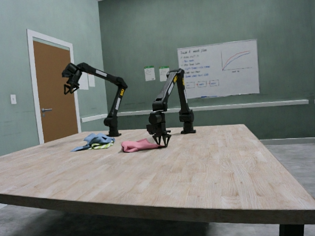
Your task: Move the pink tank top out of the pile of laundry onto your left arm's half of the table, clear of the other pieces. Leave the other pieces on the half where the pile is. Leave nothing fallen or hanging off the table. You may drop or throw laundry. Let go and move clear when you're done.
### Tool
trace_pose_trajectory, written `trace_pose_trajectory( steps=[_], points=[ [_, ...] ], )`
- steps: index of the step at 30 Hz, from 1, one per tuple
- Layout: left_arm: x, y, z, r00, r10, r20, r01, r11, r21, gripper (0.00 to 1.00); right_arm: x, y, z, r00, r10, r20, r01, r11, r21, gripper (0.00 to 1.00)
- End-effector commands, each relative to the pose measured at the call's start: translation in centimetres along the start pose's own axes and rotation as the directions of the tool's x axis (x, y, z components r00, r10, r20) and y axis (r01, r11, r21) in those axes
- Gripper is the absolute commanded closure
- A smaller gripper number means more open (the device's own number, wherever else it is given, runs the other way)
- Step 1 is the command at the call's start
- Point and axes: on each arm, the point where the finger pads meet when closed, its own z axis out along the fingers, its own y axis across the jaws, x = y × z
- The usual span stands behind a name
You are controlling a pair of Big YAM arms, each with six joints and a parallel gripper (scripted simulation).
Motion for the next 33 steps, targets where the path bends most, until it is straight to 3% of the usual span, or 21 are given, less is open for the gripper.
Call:
trace_pose_trajectory(
  steps=[1, 9, 23, 24, 33],
  points=[
    [-2.1, 0.9, -2.4, 0.997, -0.009, 0.076, 0.011, 1.0, -0.025, 0.4, -1.7, -0.3, -1.5, 0.999, 0.014, 0.039, -0.014, 1.0, 0.006, 0.08],
    [1.1, -0.1, 1.9, 0.999, -0.005, -0.046, 0.005, 1.0, 0.007, 0.4, -1.7, -0.3, -1.5, 0.999, 0.014, 0.039, -0.014, 1.0, 0.006, 0.08],
    [1.8, -0.2, 3.2, 0.997, -0.005, -0.078, 0.006, 1.0, 0.015, 0.4, -1.7, -0.3, -1.5, 0.999, 0.014, 0.039, -0.014, 1.0, 0.006, 0.08],
    [1.7, 0.2, 3.3, 0.998, -0.014, -0.065, 0.015, 1.0, 0.01, 0.67, -1.7, -0.3, -1.5, 0.999, 0.014, 0.039, -0.014, 1.0, 0.006, 0.08],
    [1.7, 0.3, 3.3, 0.998, -0.016, -0.065, 0.016, 1.0, 0.009, 0.67, -1.7, -0.3, -1.5, 0.999, 0.014, 0.039, -0.014, 1.0, 0.006, 0.08]
  ],
)
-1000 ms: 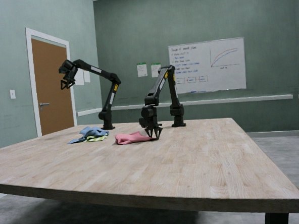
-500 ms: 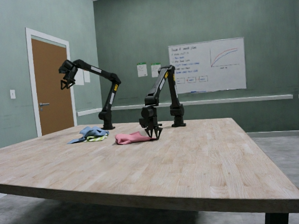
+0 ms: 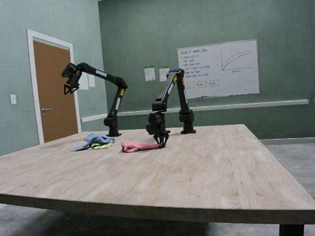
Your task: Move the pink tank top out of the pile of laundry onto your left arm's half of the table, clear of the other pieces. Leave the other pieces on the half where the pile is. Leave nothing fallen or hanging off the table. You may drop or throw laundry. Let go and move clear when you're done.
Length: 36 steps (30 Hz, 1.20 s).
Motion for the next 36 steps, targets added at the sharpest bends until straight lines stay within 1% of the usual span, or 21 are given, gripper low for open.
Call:
trace_pose_trajectory(
  steps=[1, 17, 18, 36],
  points=[
    [1.64, 0.81, 3.18, 0.998, -0.022, -0.064, 0.021, 1.0, -0.004, 0.67, -1.74, -0.3, -1.47, 0.999, 0.014, 0.039, -0.014, 1.0, 0.006, 0.08],
    [1.64, 0.81, 3.18, 0.998, -0.022, -0.064, 0.021, 1.0, -0.004, 0.67, -1.74, -0.3, -1.47, 0.999, 0.014, 0.039, -0.014, 1.0, 0.006, 0.08],
    [1.64, 0.81, 3.18, 0.998, -0.022, -0.064, 0.021, 1.0, -0.004, 0.86, -1.74, -0.3, -1.47, 0.999, 0.014, 0.039, -0.014, 1.0, 0.006, 0.08],
    [1.64, 0.81, 3.18, 0.998, -0.022, -0.064, 0.021, 1.0, -0.004, 0.86, -1.74, -0.3, -1.47, 0.999, 0.014, 0.039, -0.014, 1.0, 0.006, 0.08]
  ],
)
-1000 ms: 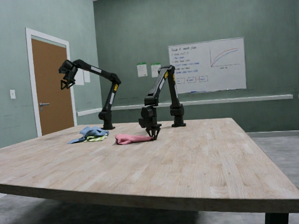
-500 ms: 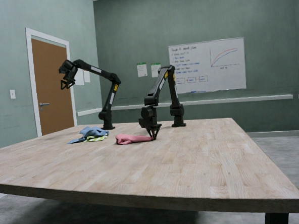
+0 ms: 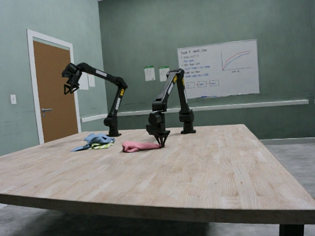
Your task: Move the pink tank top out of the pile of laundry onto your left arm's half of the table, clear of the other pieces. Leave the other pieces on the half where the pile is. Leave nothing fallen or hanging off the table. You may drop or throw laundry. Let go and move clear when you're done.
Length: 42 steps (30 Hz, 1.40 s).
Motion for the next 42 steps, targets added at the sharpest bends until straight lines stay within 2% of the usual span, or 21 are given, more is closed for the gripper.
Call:
trace_pose_trajectory(
  steps=[1, 6, 7, 41, 42],
  points=[
    [1.66, 0.82, 3.2, 0.998, -0.022, -0.064, 0.021, 1.0, -0.005, 0.86, -1.74, -0.3, -1.47, 0.999, 0.014, 0.039, -0.014, 1.0, 0.006, 0.08],
    [1.66, 0.82, 3.2, 0.998, -0.022, -0.064, 0.021, 1.0, -0.005, 0.86, -1.74, -0.3, -1.47, 0.999, 0.014, 0.039, -0.014, 1.0, 0.006, 0.08],
    [1.66, 0.82, 3.2, 0.998, -0.022, -0.064, 0.021, 1.0, -0.005, 1.0, -1.74, -0.3, -1.47, 0.999, 0.014, 0.039, -0.014, 1.0, 0.006, 0.08],
    [1.66, 0.82, 3.2, 0.998, -0.022, -0.065, 0.021, 1.0, -0.005, 1.0, -1.74, -0.3, -1.47, 0.999, 0.014, 0.039, -0.014, 1.0, 0.006, 0.08],
    [2.24, 0.68, 2.88, 0.996, -0.024, -0.089, 0.025, 1.0, 0.001, 1.0, -1.74, -0.3, -1.47, 0.999, 0.014, 0.039, -0.014, 1.0, 0.006, 0.08]
  ],
)
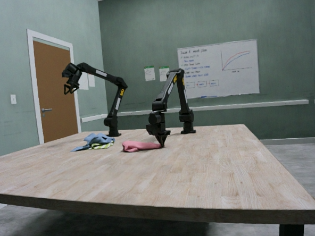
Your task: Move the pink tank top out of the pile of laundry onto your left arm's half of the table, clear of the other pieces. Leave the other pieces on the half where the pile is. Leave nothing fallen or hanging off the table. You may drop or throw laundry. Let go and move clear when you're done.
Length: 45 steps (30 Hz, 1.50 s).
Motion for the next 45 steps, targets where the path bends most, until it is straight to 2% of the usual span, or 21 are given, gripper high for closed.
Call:
trace_pose_trajectory(
  steps=[1, 6, 8, 10, 12, 17, 45],
  points=[
    [2.2, 0.5, 2.9, 0.996, -0.023, -0.088, 0.024, 1.0, 0.009, 1.0, -1.7, -0.3, -1.5, 0.999, 0.014, 0.039, -0.014, 1.0, 0.006, 0.08],
    [2.0, 0.6, 1.9, 0.996, -0.033, -0.084, 0.033, 0.999, 0.005, 1.0, -1.7, -0.3, -1.5, 0.999, 0.014, 0.039, -0.014, 1.0, 0.006, 0.08],
    [-0.9, 1.4, -0.6, 0.999, -0.036, -0.022, 0.036, 0.999, -0.011, 1.0, -1.7, -0.3, -1.5, 0.999, 0.014, 0.039, -0.014, 1.0, 0.006, 0.08],
    [0.0, 1.3, -0.5, 0.998, -0.037, -0.041, 0.037, 0.999, -0.008, 1.0, -1.7, -0.3, -1.5, 0.999, 0.014, 0.039, -0.014, 1.0, 0.006, 0.08],
    [-1.2, 1.6, -3.8, 0.999, -0.038, 0.02, 0.038, 0.999, -0.023, 1.0, -1.7, -0.3, -1.5, 0.999, 0.014, 0.039, -0.014, 1.0, 0.006, 0.08],
    [-1.4, 1.8, -5.7, 0.999, -0.04, 0.033, 0.041, 0.999, -0.028, 1.0, -1.7, -0.3, -1.5, 0.999, 0.014, 0.039, -0.014, 1.0, 0.006, 0.08],
    [-3.5, 0.8, -7.5, 0.994, -0.014, 0.108, 0.017, 0.999, -0.034, 1.0, -1.7, -0.3, -1.5, 0.999, 0.014, 0.039, -0.014, 1.0, 0.006, 0.08]
  ],
)
